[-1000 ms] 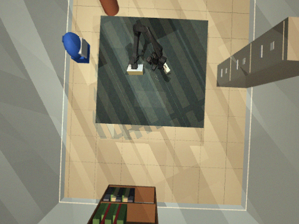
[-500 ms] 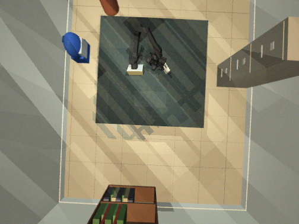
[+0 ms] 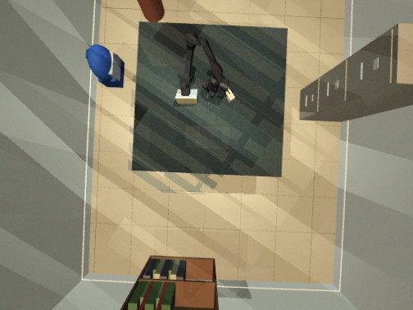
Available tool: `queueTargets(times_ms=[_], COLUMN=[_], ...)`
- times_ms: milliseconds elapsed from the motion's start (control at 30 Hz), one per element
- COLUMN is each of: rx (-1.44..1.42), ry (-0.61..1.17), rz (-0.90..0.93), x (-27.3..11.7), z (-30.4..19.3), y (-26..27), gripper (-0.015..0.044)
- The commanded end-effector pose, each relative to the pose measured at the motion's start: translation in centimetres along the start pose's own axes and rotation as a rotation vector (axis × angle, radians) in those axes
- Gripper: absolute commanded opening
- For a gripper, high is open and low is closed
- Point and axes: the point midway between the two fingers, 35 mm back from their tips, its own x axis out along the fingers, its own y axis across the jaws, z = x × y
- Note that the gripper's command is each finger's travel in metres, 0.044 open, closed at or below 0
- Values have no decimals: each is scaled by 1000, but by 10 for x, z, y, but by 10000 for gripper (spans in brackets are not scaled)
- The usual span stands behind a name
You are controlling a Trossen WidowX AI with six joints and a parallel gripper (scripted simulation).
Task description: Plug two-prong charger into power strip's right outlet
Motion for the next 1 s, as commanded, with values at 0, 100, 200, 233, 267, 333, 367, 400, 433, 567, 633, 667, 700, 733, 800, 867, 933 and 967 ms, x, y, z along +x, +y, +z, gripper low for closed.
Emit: queueTargets(times_ms=[0,100,200,233,267,333,367,400,433,567,633,667,700,733,800,867,933,967], rx=[8,8,8,8,8,8,8,8,8,1,1,1,1,1,1,1,1,1], ry=[-4,-5,-5,-5,-5,-5,-5,-5,-5,-1,-1,-1,-1,-1,-1,-1,-1,-1], rz=[12,13,13,13,13,13,13,13,13,5,5,5,5,5,5,5,5,5], x=[10,14,17,17,17,17,17,17,17,14,14,14,14,14,14,14,14,14], z=[0,0,0,0,0,0,0,0,0,1,1,1,1,1,1,1,1,1], y=[4,5,5,5,5,5,5,5,5,2,2,2,2,2,2,2,2,2], gripper=[440,440,440,440,440,440,440,440,440,335,282,256,230,204,151,138,125,118])
